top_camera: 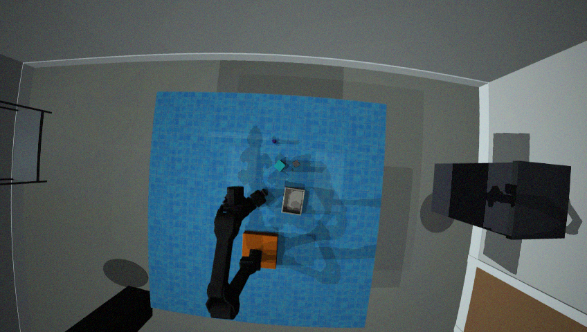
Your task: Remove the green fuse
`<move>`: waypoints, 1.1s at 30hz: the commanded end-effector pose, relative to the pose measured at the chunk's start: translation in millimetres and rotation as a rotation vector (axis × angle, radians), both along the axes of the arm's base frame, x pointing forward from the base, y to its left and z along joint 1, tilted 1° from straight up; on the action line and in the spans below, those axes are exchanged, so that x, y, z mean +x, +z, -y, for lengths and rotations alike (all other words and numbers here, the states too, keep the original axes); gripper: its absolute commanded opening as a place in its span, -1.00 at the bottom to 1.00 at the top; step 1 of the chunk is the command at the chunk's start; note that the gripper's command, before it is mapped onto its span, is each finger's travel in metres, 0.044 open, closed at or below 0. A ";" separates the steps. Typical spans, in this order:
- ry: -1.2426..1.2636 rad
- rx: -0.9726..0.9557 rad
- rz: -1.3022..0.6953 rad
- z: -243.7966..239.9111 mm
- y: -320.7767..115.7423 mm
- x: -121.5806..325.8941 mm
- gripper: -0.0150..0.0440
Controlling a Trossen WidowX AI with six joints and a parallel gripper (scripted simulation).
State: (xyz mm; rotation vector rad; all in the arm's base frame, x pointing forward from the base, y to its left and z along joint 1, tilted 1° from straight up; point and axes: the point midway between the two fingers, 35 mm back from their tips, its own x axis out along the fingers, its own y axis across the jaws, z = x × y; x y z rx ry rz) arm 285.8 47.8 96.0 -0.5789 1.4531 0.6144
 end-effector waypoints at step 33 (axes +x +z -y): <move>-0.001 -0.020 0.008 163.9 4.0 32.8 -0.49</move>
